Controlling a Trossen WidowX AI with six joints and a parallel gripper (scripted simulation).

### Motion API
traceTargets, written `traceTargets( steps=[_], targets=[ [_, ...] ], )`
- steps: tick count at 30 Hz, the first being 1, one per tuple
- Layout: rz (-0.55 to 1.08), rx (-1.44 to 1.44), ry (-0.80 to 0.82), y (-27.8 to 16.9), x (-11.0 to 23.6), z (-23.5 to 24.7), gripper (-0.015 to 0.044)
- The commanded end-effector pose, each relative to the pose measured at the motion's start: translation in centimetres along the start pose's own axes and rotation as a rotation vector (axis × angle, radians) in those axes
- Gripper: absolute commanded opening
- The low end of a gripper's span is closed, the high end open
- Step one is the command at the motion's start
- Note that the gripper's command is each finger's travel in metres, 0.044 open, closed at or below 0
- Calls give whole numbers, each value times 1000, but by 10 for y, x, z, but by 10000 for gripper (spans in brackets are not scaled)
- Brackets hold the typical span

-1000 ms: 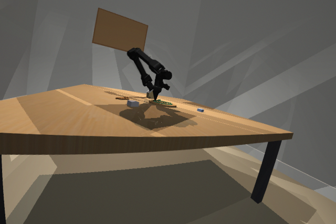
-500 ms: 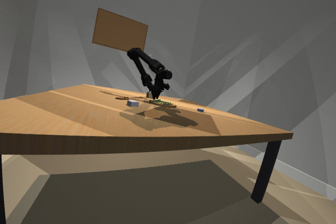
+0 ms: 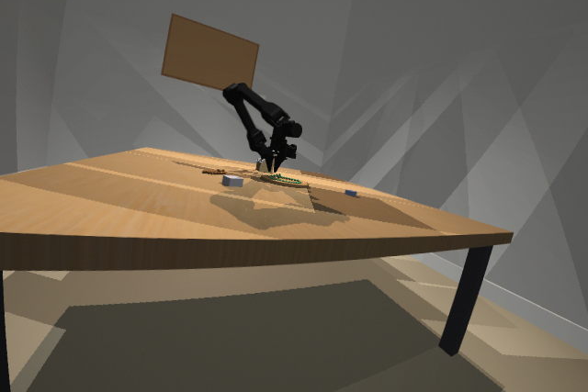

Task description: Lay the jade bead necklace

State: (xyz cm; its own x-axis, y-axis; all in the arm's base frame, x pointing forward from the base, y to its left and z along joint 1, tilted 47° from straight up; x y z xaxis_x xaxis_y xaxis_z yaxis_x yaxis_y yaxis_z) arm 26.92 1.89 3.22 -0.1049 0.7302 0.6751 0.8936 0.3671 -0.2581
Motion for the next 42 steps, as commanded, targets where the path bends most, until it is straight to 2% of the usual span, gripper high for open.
traceTargets(
  steps=[1,18,42],
  targets=[
    [-9,-820,10,5,15,-4,120],
    [-5,-1577,13,5,24,-4,120],
    [-5,-1590,14,5,23,-4,120]
  ],
)
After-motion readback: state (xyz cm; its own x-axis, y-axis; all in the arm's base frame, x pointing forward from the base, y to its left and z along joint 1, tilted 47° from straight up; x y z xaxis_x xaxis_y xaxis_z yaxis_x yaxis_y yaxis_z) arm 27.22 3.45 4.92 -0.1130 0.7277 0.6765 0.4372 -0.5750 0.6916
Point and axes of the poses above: the point midway between the two fingers, 35 mm back from their tips, its own x axis back along the fingers, its own z axis across the jaws, y = z × x, the point moved 3 cm from there along x, back along the fingers, and after that the axes turned 3 degrees about x, right-handed, at the moved point
